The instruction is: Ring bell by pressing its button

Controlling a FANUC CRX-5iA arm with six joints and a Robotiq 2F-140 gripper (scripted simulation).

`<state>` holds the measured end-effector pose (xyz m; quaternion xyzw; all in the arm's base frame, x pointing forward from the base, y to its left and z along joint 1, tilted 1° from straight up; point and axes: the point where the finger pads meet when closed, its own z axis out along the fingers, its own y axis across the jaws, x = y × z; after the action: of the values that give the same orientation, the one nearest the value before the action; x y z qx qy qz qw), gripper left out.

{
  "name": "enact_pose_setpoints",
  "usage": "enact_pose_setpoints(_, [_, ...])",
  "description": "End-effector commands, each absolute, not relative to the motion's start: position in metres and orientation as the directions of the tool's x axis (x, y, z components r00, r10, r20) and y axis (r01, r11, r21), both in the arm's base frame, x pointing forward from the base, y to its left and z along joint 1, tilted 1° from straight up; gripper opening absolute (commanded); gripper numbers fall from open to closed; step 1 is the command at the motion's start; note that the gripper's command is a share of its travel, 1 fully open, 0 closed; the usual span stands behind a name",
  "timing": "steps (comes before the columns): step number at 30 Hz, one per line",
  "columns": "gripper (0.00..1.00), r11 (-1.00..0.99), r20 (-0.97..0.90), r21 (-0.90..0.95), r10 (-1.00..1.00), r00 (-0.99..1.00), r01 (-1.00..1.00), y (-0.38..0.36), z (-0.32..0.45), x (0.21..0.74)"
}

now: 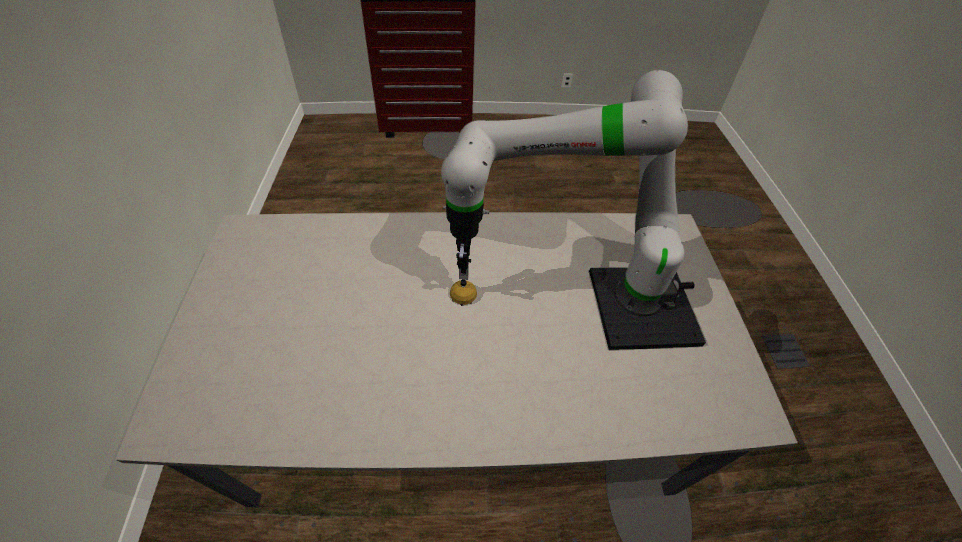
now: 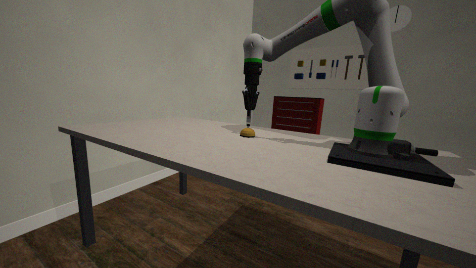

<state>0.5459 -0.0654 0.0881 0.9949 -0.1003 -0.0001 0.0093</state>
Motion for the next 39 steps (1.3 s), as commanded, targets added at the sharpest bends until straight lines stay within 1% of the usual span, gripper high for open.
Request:
enact_pose_setpoints(1, [0.00,-0.980,0.002,0.018,-0.200,0.980,-0.200,-0.065,0.095,0.546])
enact_pose_setpoints(21, [0.00,-0.980,0.002,0.018,-0.200,0.980,-0.200,-0.064,0.138,0.546])
enact_pose_setpoints(39, [0.00,-0.980,0.002,0.018,-0.200,0.980,-0.200,-0.064,0.142,0.546])
